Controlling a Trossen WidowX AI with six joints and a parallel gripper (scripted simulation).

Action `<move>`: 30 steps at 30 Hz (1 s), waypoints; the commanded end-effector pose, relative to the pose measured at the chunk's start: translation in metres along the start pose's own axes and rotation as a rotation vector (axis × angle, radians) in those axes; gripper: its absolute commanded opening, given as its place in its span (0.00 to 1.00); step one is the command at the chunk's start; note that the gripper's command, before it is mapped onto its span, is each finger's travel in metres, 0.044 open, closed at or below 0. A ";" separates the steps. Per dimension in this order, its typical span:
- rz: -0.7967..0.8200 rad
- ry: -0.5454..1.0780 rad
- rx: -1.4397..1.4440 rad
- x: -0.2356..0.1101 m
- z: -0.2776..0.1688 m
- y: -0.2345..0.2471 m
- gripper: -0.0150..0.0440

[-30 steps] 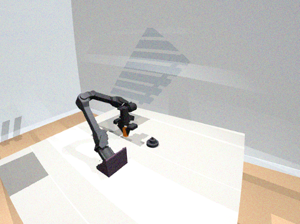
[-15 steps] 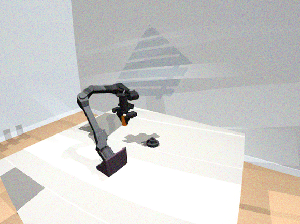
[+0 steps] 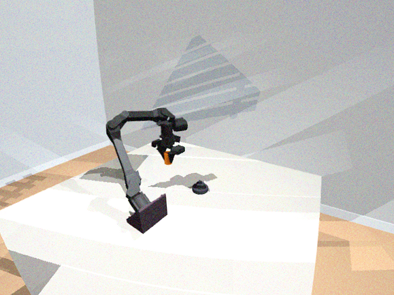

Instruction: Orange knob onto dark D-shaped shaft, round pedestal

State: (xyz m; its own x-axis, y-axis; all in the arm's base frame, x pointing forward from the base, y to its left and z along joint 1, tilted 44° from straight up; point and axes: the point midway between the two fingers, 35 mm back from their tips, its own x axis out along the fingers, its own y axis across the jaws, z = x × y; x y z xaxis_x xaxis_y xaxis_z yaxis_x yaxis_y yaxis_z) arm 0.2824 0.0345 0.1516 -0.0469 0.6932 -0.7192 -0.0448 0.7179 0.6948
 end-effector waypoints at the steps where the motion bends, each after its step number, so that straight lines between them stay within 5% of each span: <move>1: -0.009 -0.008 -0.002 -0.001 0.007 -0.011 0.25; 30: -0.014 -0.010 -0.002 0.020 0.043 -0.093 0.25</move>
State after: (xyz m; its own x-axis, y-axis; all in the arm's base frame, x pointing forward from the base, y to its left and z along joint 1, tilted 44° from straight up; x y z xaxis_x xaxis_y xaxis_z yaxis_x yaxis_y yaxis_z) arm 0.3245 -0.0092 0.0783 -0.0450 0.6876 -0.7247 -0.0396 0.7236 0.6890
